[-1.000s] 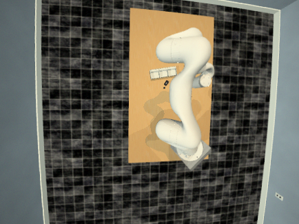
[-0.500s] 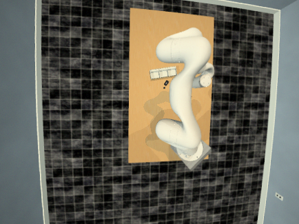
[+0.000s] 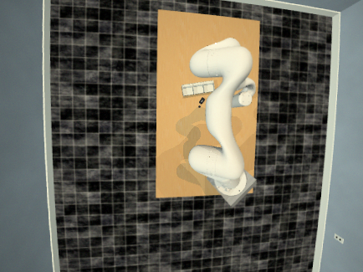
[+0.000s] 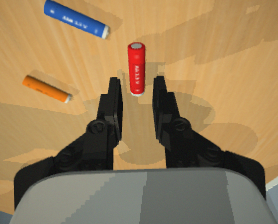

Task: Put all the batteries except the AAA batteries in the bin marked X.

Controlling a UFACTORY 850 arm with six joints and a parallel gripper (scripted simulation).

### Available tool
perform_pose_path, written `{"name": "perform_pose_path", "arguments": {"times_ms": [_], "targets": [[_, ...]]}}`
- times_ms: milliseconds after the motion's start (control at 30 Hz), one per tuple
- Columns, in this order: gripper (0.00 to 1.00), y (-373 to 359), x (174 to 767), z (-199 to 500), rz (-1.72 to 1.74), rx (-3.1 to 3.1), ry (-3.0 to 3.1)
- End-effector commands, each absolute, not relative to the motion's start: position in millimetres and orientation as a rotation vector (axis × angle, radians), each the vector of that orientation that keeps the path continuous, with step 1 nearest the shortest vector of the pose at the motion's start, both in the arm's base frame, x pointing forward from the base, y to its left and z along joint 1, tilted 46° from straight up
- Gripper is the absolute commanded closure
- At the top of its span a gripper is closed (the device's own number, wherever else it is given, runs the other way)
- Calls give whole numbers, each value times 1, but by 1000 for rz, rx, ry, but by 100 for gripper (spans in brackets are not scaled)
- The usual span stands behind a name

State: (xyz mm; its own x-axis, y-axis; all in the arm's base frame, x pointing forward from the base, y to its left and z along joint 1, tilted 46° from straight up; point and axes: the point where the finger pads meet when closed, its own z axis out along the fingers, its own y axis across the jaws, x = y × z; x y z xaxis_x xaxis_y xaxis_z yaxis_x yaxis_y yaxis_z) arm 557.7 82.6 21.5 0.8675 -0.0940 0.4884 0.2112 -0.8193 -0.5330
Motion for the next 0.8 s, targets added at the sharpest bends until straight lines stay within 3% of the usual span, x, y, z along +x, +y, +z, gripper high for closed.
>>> {"name": "perform_pose_path", "arguments": {"times_ms": [0, 767], "targets": [[72, 92, 567, 9, -680, -2441, -84], [72, 99, 572, 1, -680, -2441, -84]]}}
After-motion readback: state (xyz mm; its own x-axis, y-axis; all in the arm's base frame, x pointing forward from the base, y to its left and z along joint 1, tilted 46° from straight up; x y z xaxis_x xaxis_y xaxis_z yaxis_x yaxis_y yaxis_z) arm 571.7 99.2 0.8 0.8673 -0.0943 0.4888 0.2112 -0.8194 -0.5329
